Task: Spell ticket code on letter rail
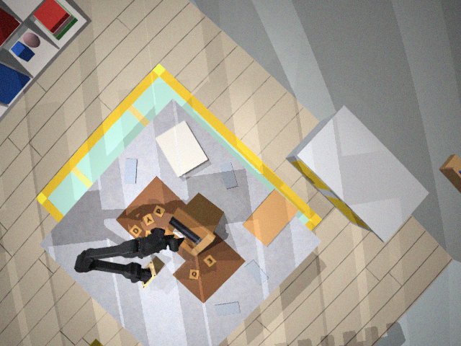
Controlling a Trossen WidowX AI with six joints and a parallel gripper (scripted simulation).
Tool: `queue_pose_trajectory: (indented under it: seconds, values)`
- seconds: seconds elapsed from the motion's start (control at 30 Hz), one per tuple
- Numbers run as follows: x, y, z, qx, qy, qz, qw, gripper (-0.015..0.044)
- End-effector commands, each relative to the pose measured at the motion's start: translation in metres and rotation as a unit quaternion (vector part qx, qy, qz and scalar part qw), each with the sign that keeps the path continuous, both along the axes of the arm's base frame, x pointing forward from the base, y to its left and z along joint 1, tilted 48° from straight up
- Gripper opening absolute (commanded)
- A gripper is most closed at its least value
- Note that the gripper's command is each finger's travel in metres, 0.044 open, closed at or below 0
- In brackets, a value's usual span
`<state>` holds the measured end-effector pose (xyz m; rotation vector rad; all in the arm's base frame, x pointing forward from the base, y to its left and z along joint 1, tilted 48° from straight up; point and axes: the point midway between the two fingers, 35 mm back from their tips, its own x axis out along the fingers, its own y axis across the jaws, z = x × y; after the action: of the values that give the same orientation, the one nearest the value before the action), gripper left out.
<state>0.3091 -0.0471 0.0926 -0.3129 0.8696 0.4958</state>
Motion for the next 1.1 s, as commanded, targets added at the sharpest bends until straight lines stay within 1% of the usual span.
queue_pose_trajectory:
  seconds: [0.0, 0.07, 0.17, 0.2, 0.27, 0.83, 0.9, 1.07]
  values:
    - [-0.029, -0.014, -0.024, 0.171, -0.015, -0.112, 0.979, 0.0440]
    - [-0.044, -0.018, -0.030, 0.249, -0.027, -0.160, 0.955, 0.0440]
    - [-0.069, -0.020, -0.035, 0.361, -0.049, -0.219, 0.905, 0.0440]
    - [-0.076, -0.020, -0.035, 0.391, -0.056, -0.233, 0.888, 0.0440]
    - [-0.081, -0.019, -0.035, 0.415, -0.062, -0.243, 0.874, 0.0440]
    - [-0.080, -0.020, -0.035, 0.412, -0.063, -0.240, 0.877, 0.0440]
    - [-0.075, -0.027, -0.030, 0.384, -0.073, -0.216, 0.894, 0.0440]
    - [-0.055, -0.051, -0.007, 0.279, -0.108, -0.112, 0.948, 0.0440]
